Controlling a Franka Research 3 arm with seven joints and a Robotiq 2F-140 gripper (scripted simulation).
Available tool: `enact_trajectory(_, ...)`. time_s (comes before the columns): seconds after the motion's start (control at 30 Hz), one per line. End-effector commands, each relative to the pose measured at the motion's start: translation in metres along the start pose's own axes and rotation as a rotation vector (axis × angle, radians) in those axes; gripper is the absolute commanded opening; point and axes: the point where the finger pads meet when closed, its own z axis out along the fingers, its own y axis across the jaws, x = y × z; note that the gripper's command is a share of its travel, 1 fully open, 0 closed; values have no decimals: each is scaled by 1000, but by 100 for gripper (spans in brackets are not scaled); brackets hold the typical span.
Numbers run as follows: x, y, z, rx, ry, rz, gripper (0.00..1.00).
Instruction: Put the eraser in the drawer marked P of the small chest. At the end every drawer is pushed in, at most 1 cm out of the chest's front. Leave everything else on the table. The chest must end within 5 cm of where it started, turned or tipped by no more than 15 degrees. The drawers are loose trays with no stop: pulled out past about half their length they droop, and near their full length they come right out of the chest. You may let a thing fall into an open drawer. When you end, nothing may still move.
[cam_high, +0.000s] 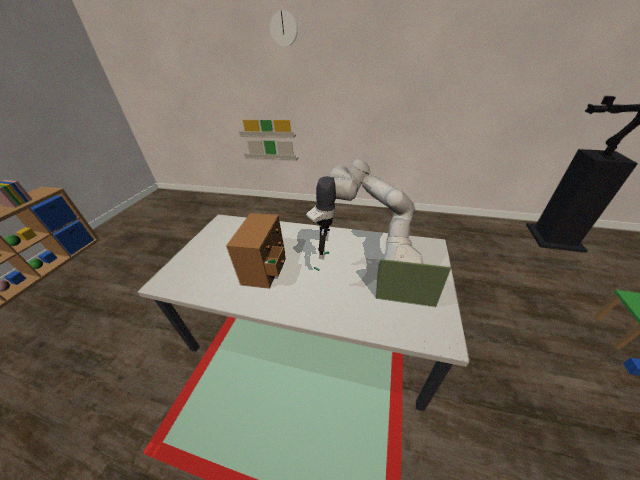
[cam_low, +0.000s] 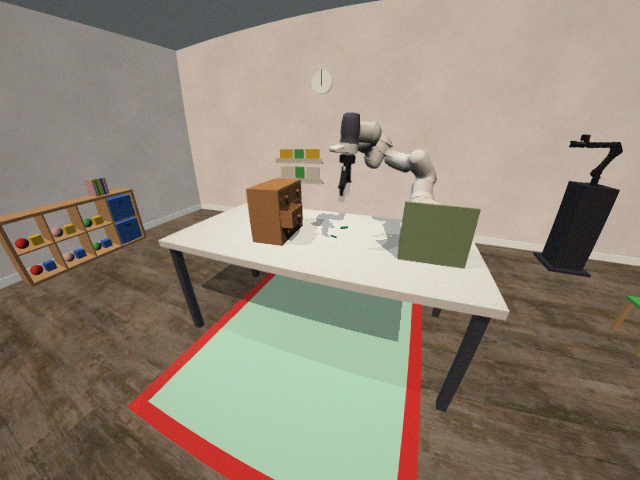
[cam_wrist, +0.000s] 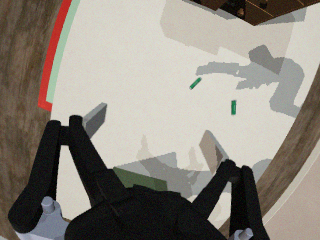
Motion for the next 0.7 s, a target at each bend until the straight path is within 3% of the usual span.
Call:
enact_trajectory(0.0, 7, -3, 3, 10, 62, 21, 100)
enact_trajectory(0.13, 14, -3, 11, 9, 149, 21, 100)
enact_trajectory(0.2, 14, -3, 11, 9, 149, 21, 100)
enact_trajectory(0.3, 21, -3, 18, 8, 231, 21, 100)
enact_trajectory(0.67, 52, -2, 54, 4, 638, 23, 100)
